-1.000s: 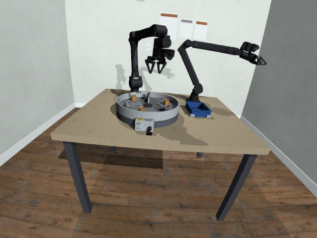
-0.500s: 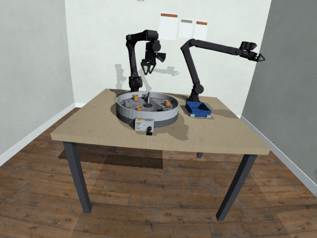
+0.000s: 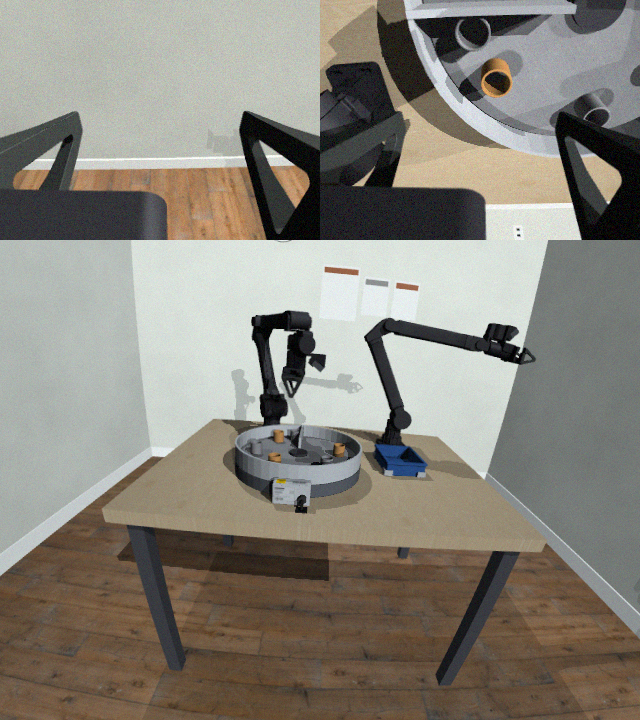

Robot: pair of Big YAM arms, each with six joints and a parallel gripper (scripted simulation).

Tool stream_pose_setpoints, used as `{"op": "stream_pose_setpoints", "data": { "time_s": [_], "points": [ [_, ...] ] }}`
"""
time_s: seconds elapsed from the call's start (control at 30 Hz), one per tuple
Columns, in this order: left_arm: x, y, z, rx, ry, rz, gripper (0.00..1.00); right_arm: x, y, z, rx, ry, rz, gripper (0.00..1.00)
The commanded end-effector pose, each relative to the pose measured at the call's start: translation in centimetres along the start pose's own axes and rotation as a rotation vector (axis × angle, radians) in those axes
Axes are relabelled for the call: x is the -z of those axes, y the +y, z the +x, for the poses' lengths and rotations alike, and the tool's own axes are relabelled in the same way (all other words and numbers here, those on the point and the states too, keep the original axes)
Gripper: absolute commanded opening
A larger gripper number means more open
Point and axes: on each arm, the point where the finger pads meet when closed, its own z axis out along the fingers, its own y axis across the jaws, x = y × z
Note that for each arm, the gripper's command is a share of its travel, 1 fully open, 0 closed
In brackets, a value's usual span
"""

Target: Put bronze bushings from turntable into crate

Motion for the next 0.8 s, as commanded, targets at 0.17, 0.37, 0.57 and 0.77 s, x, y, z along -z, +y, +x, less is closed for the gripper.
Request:
{"op": "stream_pose_setpoints", "data": {
  "time_s": [0.17, 0.37, 0.57, 0.77],
  "points": [
    [-0.4, 0.4, -4.8, 0.013, -0.087, -0.009, 1.00, 1.5, -0.9, -0.3, 0.037, -0.022, 0.026, 1.00],
    [-0.4, 0.4, -4.8, 0.013, -0.087, -0.009, 1.00, 1.3, -0.8, -0.2, 0.031, -0.020, 0.022, 1.00],
    [-0.4, 0.4, -4.8, 0.013, -0.087, -0.009, 1.00, 1.3, -0.8, -0.2, 0.031, -0.019, 0.022, 0.11],
    [-0.4, 0.4, -4.8, 0.013, -0.087, -0.009, 1.00, 1.3, -0.8, -0.2, 0.031, -0.019, 0.022, 0.11]
  ]
}}
